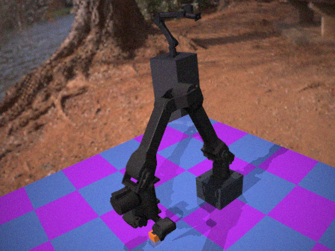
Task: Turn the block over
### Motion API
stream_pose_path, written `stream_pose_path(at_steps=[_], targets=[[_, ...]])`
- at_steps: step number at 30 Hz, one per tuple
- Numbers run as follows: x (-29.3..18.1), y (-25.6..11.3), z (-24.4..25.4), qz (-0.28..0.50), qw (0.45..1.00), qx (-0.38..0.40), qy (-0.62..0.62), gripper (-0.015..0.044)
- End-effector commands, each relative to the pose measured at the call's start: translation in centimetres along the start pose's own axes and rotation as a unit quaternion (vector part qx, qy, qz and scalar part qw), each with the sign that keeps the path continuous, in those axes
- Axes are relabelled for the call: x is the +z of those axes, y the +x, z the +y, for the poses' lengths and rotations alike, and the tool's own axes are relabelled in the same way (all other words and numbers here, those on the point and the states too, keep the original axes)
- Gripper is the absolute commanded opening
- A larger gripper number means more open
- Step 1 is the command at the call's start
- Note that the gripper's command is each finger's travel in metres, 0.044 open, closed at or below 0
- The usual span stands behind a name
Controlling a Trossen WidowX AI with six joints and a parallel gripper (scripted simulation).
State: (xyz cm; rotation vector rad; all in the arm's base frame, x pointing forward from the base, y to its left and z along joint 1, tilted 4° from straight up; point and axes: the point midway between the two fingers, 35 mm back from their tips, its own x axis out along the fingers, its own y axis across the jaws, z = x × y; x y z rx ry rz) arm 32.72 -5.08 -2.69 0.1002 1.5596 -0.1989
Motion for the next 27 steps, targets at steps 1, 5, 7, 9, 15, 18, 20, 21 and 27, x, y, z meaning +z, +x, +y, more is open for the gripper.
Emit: stream_pose_path(at_steps=[1, 5, 7, 9, 15, 18, 20, 21, 27], targets=[[-0.29, 0.98, 0.03, 0.005, 1.000, 0.001, -0.002, 0.0440], [-0.33, 1.60, 0.03, 0.005, 1.000, 0.001, -0.002, 0.0440], [-0.34, 1.70, 0.02, 0.005, 1.000, 0.001, -0.002, 0.0440], [-0.34, 1.70, 0.02, 0.005, 1.000, 0.001, -0.002, 0.0387], [-0.34, 1.70, 0.02, 0.005, 1.000, 0.001, -0.002, 0.0230], [-0.34, 1.70, 0.02, 0.005, 1.000, 0.001, -0.002, 0.0151], [-0.34, 1.70, 0.02, 0.005, 1.000, 0.001, -0.002, 0.0118], [-0.34, 1.70, 0.02, 0.005, 1.000, 0.001, -0.002, 0.0112], [-0.34, 1.70, 0.02, 0.005, 1.000, 0.001, -0.002, 0.0072]])
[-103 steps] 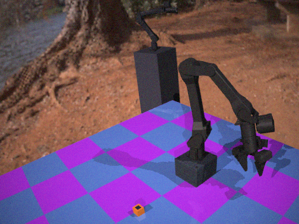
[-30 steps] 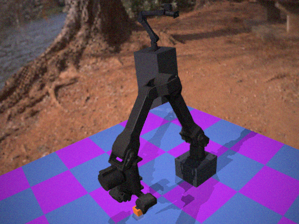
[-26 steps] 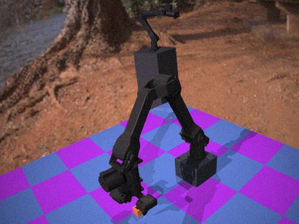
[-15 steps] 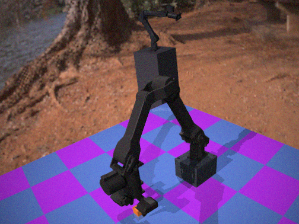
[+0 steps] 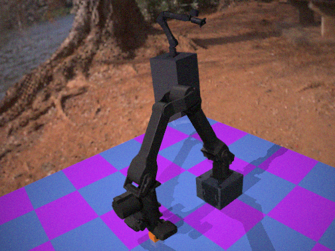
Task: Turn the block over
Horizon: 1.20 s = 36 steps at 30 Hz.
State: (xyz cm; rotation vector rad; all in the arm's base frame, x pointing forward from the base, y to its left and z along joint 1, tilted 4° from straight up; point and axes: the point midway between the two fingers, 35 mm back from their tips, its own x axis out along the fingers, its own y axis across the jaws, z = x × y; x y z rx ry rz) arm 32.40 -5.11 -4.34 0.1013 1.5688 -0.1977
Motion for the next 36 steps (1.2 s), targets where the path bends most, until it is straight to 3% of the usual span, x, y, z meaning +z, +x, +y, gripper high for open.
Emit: stream_pose_path(at_steps=[1, 8, 15, 36], targets=[[0.0, 0.1, 0.0, 0.000, 1.000, 0.001, -0.002, 0.0065], [0.0, 0.0, 0.0, 0.000, 1.000, 0.001, -0.002, 0.0000], [0.0, -3.0, 0.0, 0.000, 1.000, 0.001, -0.002, 0.0000], [0.2, -1.7, 0.1, -0.141, 0.990, 0.001, -0.003, 0.0000]])
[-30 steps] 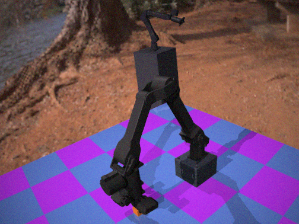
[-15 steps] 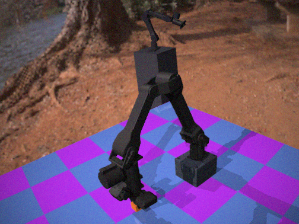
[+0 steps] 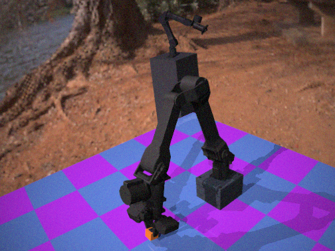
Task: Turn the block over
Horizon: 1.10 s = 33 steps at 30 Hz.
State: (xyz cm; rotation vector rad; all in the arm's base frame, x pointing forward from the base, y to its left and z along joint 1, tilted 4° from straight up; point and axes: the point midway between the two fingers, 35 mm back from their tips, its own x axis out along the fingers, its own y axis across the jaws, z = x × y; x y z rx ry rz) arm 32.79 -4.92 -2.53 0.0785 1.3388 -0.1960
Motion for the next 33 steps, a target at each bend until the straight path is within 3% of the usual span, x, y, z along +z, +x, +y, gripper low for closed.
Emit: stream_pose_path(at_steps=[1, 14, 19, 33], targets=[[-0.2, 0.1, 0.0, -0.034, 0.999, -0.002, -0.002, 0.0000], [-0.8, -0.3, -0.1, -0.137, 0.991, -0.002, -0.001, 0.0000], [-0.8, -0.3, -0.1, -0.144, 0.990, -0.002, -0.001, 0.0000], [-0.2, 2.7, 0.1, -0.227, 0.974, 0.000, -0.002, 0.0000]])
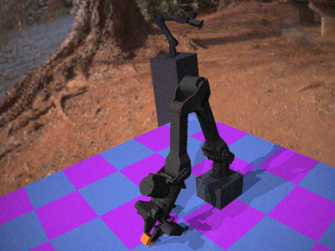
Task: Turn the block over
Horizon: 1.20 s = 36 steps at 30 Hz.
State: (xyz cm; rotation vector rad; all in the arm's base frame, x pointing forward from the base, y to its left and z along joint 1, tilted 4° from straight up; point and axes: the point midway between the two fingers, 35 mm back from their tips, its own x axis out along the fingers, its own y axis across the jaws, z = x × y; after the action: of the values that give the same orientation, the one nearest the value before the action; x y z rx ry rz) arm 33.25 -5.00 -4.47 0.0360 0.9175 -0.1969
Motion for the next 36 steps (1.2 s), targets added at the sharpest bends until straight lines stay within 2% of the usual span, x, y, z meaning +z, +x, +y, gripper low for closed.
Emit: stream_pose_path(at_steps=[1, 14, 27, 36], targets=[[-0.6, 0.6, 0.0, -0.023, 1.000, -0.001, -0.002, 0.0000], [-1.4, 1.2, -0.1, -0.105, 0.994, -0.001, -0.003, 0.0000], [-2.0, -0.2, -0.2, -0.184, 0.983, -0.003, -0.003, 0.0000], [-1.8, -0.6, -0.3, -0.199, 0.980, -0.003, -0.003, 0.0000]])
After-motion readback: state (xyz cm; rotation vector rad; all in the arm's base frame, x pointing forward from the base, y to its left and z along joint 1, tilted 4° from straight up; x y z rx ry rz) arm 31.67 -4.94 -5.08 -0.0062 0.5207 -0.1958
